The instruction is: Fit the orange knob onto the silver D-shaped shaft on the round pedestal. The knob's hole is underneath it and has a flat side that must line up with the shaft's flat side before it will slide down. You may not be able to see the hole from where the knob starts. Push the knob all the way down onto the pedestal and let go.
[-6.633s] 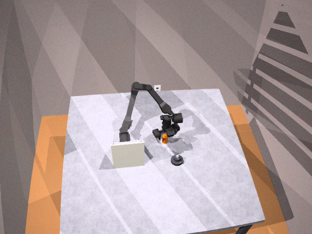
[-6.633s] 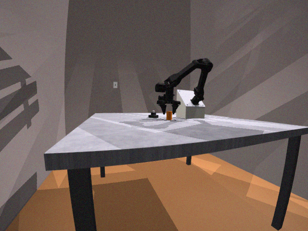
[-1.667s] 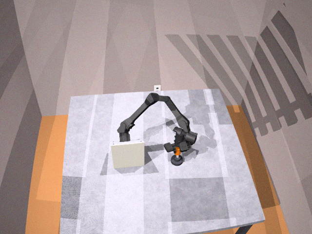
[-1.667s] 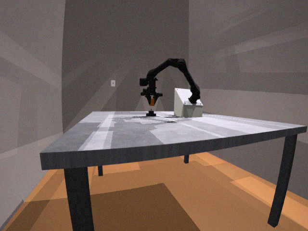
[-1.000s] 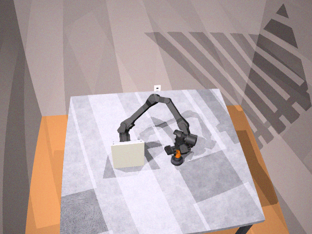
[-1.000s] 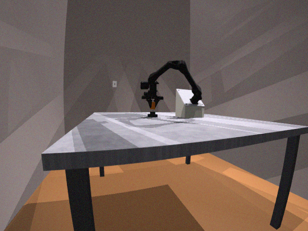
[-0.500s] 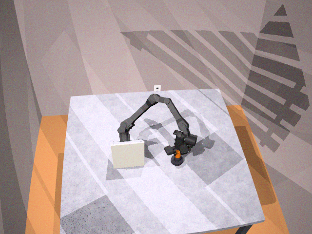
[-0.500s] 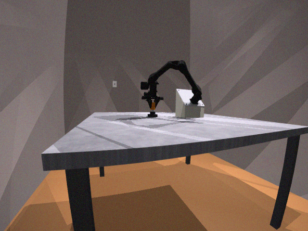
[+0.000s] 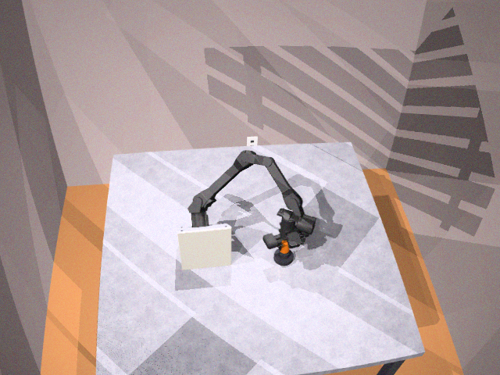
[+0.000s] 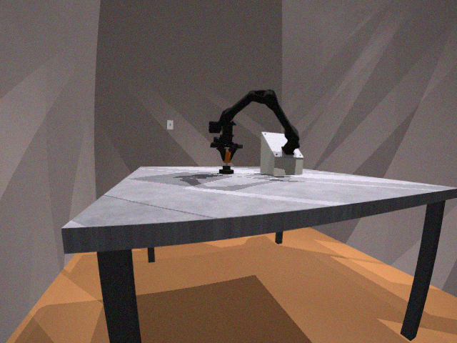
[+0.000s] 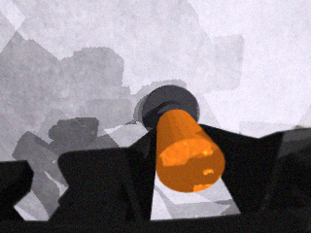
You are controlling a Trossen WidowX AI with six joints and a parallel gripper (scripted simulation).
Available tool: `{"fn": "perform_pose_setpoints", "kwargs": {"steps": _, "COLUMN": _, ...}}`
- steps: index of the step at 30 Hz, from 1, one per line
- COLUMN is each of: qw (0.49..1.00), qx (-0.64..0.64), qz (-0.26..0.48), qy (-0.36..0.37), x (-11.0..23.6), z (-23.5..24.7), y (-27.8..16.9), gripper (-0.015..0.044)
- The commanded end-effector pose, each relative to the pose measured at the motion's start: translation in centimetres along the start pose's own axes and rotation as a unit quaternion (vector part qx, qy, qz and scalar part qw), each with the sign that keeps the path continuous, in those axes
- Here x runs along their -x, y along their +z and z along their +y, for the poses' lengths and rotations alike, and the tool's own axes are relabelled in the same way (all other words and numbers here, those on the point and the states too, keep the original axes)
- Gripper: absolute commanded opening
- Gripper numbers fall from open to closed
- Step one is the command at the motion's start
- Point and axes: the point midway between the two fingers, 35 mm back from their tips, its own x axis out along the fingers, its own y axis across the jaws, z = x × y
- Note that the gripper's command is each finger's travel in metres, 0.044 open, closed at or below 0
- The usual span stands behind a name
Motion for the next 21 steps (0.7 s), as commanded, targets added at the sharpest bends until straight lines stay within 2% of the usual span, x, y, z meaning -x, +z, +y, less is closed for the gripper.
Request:
{"fn": "perform_pose_setpoints", "kwargs": {"steps": 1, "qw": 1.000, "qx": -0.001, "qz": 0.000, "qy": 0.000, "x": 0.37, "z": 0.08, "y": 0.01, "gripper": 0.0000}}
{"fn": "perform_pose_setpoints", "kwargs": {"steps": 9, "qw": 0.995, "qx": 0.099, "qz": 0.000, "qy": 0.000, "x": 0.28, "z": 0.20, "y": 0.06, "gripper": 0.0000}}
{"fn": "perform_pose_setpoints", "kwargs": {"steps": 21, "qw": 0.995, "qx": 0.104, "qz": 0.000, "qy": 0.000, "x": -0.11, "z": 0.11, "y": 0.03, "gripper": 0.0000}}
